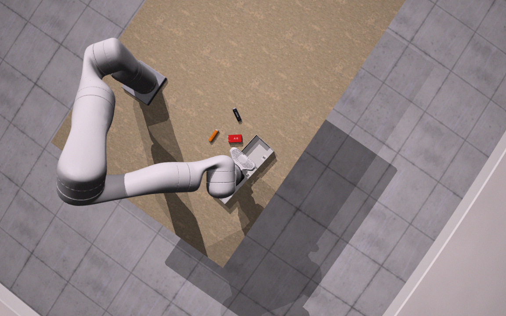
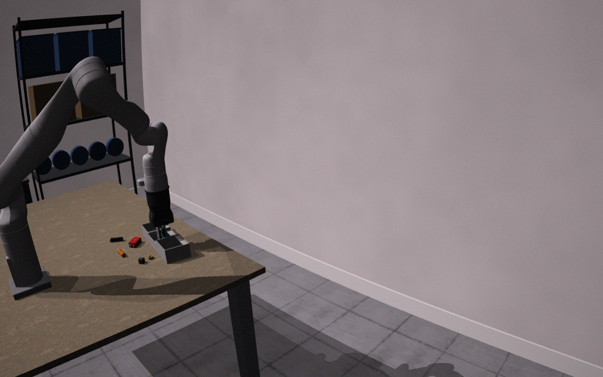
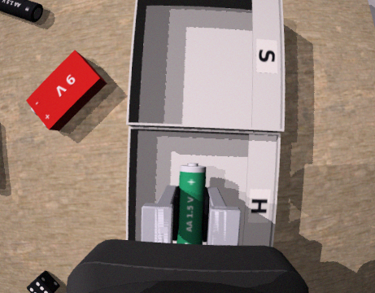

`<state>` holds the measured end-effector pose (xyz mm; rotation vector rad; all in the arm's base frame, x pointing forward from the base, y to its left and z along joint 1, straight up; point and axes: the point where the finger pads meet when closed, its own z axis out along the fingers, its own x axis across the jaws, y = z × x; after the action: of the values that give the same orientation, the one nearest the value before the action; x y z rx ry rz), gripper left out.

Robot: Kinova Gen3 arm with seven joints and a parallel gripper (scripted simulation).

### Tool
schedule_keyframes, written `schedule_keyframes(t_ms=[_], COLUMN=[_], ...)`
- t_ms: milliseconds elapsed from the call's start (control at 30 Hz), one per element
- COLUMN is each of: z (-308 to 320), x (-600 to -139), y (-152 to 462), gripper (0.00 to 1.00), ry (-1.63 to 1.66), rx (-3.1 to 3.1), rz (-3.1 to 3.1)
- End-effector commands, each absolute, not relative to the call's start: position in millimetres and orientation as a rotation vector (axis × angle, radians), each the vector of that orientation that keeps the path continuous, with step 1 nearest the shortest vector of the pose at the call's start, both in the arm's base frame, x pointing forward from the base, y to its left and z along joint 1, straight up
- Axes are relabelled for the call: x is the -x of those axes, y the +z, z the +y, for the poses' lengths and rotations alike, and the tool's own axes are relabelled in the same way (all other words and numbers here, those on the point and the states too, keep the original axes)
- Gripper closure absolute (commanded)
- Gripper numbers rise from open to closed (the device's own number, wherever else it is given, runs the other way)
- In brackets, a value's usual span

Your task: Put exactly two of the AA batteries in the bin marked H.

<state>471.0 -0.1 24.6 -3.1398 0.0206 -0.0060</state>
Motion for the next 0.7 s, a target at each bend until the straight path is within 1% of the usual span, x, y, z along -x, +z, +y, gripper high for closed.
schedule_keyframes(t_ms=[0,500,533,667], z=[1.6,2.3,2.3,2.3], x=[-469.7,-469.2,-469.2,-469.2], y=[18.3,16.9,16.9,16.9], gripper=[0.69,0.69,0.4,0.4], ry=[0.001,0.001,0.001,0.001], rx=[3.138,3.138,3.138,3.138], rz=[0.016,0.016,0.016,0.016])
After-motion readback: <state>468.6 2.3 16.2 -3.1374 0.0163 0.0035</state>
